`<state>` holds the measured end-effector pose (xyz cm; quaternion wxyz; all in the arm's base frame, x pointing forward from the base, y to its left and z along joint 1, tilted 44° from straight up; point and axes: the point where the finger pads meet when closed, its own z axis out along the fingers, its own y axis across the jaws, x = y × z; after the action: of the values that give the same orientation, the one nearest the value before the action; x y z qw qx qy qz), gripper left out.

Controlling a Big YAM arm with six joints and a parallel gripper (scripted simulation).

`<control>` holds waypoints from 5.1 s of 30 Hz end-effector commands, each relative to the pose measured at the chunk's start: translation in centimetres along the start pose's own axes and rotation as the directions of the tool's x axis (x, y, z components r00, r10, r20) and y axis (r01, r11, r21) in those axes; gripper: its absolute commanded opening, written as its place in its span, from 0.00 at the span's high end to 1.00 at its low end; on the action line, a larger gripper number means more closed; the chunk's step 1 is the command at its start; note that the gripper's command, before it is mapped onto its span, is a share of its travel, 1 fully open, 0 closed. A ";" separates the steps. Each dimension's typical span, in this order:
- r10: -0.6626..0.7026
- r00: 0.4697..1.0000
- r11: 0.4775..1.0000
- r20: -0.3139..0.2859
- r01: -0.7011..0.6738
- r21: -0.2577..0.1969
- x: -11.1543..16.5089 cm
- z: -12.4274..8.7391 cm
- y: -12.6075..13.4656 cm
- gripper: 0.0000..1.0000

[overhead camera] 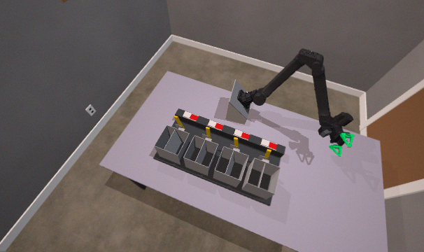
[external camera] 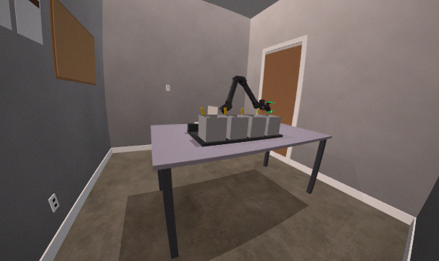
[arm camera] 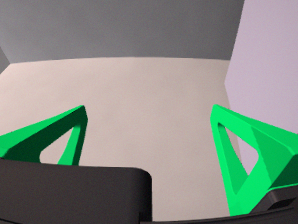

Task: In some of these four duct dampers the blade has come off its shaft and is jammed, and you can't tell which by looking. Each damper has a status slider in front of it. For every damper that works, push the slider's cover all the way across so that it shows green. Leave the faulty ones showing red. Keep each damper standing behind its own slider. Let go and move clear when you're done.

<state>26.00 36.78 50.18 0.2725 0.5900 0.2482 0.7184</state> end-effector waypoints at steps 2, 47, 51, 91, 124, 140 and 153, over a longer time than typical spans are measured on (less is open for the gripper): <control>0.010 1.000 1.000 0.000 -0.010 -0.004 0.1 0.1 0.5 0.00; -0.618 0.786 0.781 0.022 0.616 -0.102 -3.0 12.0 6.3 0.00; -0.688 0.725 0.719 0.032 0.687 -0.107 -3.8 13.3 7.5 0.00; -0.855 -0.517 -0.519 -0.044 0.853 0.052 -22.8 24.9 22.2 0.00; -0.375 -0.537 -0.802 -0.756 0.596 -0.026 -55.8 31.8 20.3 0.00; -0.158 -0.219 -0.669 -0.963 0.741 -0.059 -75.3 27.0 16.4 0.00; -0.034 -0.016 -0.486 -0.999 0.874 0.003 -86.2 20.1 13.5 0.00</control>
<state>57.10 -29.40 0.58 0.1002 -0.0070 0.9828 0.1552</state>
